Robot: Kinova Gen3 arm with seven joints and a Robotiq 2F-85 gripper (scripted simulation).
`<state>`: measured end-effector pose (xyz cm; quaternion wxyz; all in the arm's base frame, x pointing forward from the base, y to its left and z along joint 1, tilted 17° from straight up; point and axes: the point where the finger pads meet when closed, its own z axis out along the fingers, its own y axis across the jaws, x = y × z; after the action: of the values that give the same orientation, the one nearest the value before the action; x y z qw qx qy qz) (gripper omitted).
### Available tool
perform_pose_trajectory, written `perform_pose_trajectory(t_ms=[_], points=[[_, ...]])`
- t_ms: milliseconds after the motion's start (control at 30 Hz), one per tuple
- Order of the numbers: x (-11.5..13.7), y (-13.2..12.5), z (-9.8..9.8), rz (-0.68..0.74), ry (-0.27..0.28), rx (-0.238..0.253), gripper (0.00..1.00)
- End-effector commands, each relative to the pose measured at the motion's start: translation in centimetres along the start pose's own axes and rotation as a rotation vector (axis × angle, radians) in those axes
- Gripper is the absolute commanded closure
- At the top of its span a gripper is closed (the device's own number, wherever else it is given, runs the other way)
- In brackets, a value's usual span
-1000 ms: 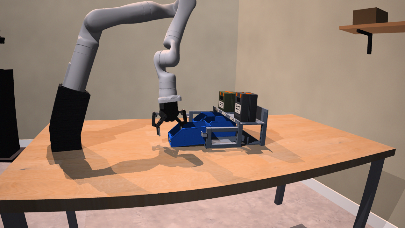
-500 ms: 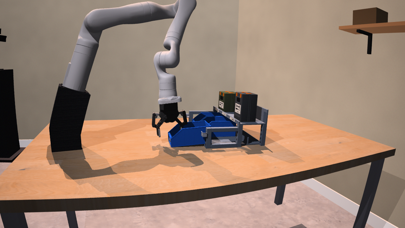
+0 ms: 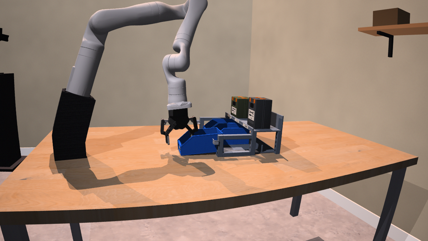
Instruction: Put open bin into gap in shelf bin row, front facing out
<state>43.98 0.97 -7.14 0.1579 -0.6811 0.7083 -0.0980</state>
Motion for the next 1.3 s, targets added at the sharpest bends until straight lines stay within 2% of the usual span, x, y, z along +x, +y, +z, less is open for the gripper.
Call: perform_pose_trajectory(t_ms=[0, 100, 133, 1267], points=[[0.00, -0.05, -0.04, 0.000, 0.000, 0.001, 0.00], [0.00, -0.05, -0.04, 0.000, 0.000, 0.001, 0.00], [0.00, -0.05, -0.04, 0.000, 0.000, 0.001, 0.90], [0.00, -0.05, -0.06, 0.000, 0.000, 0.001, 0.90]])
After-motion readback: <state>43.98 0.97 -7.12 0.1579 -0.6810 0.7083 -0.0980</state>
